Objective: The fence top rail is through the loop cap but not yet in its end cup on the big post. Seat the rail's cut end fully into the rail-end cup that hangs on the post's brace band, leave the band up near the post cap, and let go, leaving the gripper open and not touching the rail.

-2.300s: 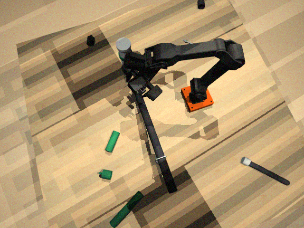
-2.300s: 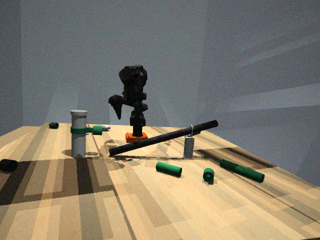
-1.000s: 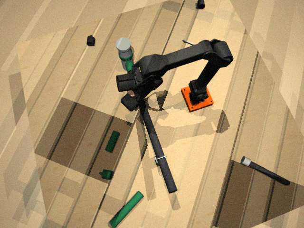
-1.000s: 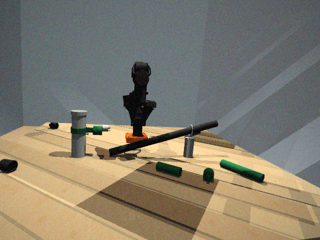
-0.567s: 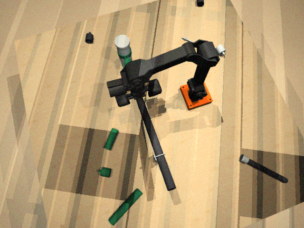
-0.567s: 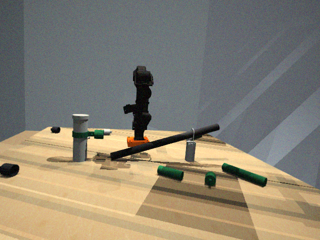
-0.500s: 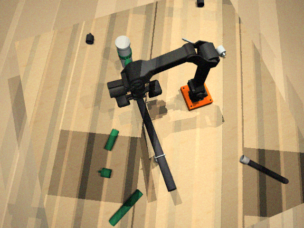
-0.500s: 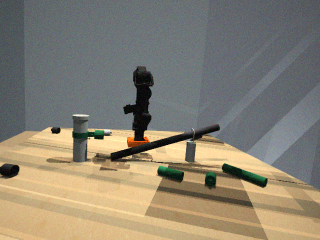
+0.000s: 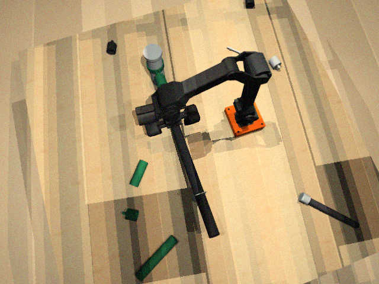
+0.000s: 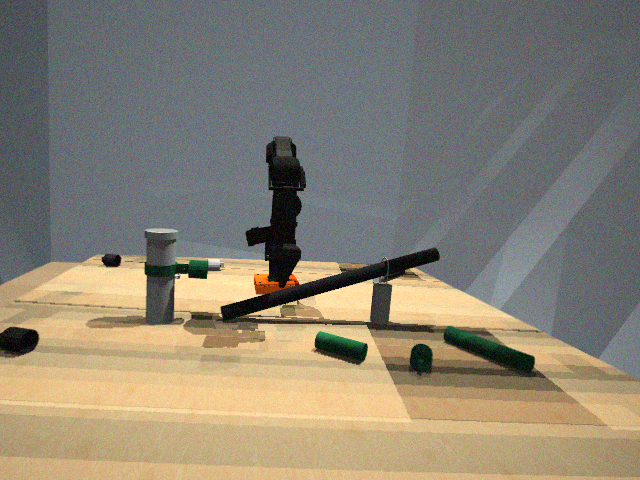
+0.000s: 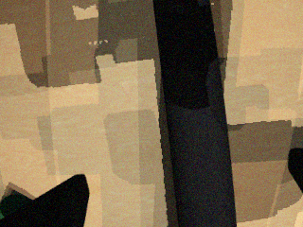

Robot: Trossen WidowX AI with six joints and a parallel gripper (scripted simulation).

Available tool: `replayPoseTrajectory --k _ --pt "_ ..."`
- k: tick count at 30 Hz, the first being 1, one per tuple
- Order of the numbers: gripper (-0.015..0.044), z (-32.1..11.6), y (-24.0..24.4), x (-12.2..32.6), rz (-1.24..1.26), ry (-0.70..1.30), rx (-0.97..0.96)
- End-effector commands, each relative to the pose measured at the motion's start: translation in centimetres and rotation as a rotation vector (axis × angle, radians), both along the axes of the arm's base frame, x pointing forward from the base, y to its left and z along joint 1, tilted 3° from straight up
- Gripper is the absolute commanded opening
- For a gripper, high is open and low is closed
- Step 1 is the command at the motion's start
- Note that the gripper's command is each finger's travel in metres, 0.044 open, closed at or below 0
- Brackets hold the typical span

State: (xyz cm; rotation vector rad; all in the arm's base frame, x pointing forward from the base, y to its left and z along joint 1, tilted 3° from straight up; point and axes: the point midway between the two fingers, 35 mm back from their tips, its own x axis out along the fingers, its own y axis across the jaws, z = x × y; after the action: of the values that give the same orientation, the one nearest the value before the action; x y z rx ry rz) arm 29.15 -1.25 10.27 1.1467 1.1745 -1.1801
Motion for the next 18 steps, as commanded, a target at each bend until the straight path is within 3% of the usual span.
replayPoseTrajectory --k 1,18 --pt "0.0440 -0.8 0.1 -0.2 -0.001 0.011 0.006" --pt "0.0440 -3.2 0.0 0.0 -0.001 0.012 0.006"
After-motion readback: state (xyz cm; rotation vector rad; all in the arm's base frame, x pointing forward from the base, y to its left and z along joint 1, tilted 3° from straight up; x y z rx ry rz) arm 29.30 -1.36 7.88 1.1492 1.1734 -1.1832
